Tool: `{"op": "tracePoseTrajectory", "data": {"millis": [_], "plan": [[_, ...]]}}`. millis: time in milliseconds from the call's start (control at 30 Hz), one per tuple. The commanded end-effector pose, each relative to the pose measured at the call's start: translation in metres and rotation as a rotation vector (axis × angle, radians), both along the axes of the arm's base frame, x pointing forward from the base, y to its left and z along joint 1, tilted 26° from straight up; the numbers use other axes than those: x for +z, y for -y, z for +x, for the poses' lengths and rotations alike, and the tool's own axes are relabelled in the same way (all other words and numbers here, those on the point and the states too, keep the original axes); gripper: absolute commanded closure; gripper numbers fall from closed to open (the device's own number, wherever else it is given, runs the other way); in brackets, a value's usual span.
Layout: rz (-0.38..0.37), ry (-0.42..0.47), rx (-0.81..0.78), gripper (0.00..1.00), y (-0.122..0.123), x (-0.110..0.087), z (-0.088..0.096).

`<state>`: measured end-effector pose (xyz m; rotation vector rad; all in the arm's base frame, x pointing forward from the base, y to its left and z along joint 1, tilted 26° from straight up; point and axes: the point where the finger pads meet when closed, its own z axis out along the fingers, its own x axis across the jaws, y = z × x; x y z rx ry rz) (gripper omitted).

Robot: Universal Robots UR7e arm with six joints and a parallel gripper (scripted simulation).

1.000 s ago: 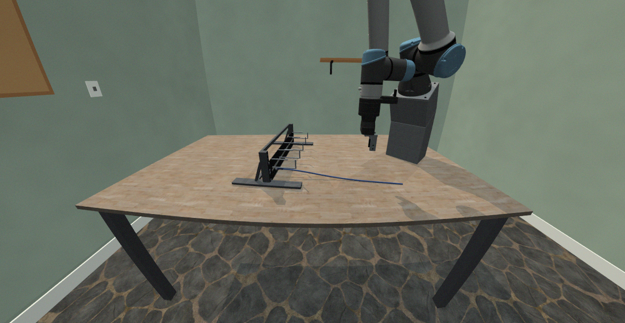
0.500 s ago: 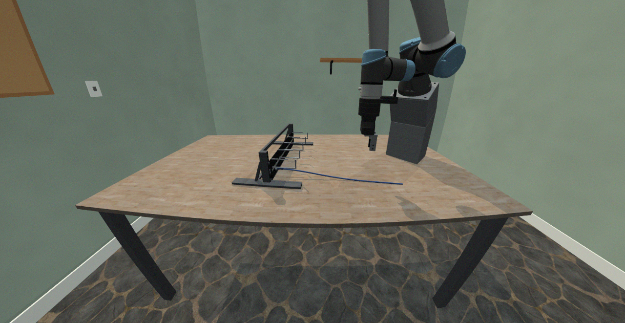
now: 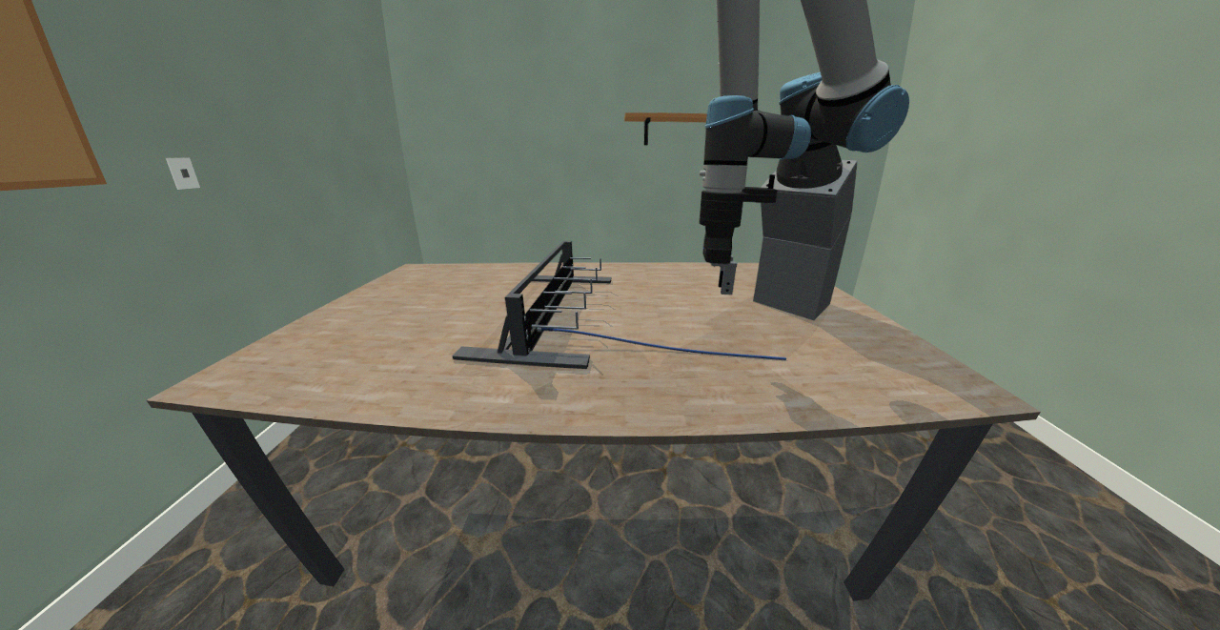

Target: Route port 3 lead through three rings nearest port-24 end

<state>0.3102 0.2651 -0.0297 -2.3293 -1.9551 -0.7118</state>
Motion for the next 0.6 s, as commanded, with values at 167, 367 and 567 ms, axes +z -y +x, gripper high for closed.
{"op": "tracePoseTrajectory", "data": {"millis": [167,367,567], "plan": [[-0.001,0.002,0.001,0.33,-0.003,-0.007,0.004],[-0.001,0.002,0.001,0.33,-0.007,-0.016,0.008],[-0.001,0.002,0.001,0.33,-0.010,-0.025,0.011]]}}
